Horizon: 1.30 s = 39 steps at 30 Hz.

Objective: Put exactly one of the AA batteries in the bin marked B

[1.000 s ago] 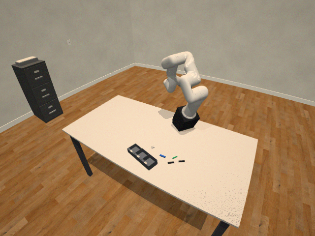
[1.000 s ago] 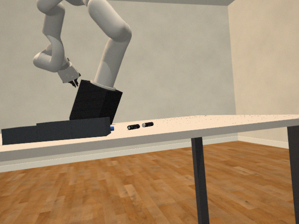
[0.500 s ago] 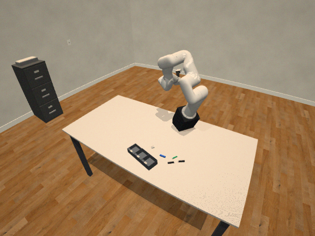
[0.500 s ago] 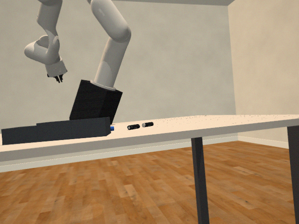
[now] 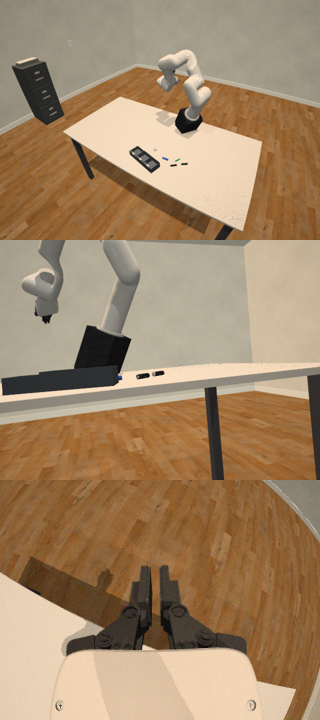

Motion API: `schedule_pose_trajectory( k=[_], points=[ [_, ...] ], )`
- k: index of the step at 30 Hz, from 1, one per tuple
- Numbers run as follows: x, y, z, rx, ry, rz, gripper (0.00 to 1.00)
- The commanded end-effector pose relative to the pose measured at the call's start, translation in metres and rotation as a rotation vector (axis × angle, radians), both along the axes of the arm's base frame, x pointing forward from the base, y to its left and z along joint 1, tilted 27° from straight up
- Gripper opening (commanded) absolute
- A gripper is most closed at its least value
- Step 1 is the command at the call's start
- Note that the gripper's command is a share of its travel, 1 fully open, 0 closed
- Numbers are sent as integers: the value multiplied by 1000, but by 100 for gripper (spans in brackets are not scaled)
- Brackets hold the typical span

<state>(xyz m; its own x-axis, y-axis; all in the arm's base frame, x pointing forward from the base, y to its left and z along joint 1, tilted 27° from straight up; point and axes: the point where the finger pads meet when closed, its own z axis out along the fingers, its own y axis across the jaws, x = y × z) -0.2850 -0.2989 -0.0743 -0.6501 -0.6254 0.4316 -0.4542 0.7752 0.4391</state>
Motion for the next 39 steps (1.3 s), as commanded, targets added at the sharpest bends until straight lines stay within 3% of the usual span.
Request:
schedule_pose_trajectory(
  k=[1,4,12,15,19,25,27,31,34,39],
  points=[
    [11,-21,2,-21,-7,24,7],
    [27,-39,5,-69,-69,152,7],
    [49,-65,9,-74,-75,164,7],
    [68,-81,13,-113,-140,294,7],
    [94,-102,18,-117,-147,307,7],
    [102,-107,19,-127,-169,350,7],
    [116,-116,22,-146,-214,438,7],
    [145,-132,28,-149,-221,451,7],
    [147,-133,28,-149,-221,451,7],
    [185,-148,36,-170,-296,596,7]
  ],
)
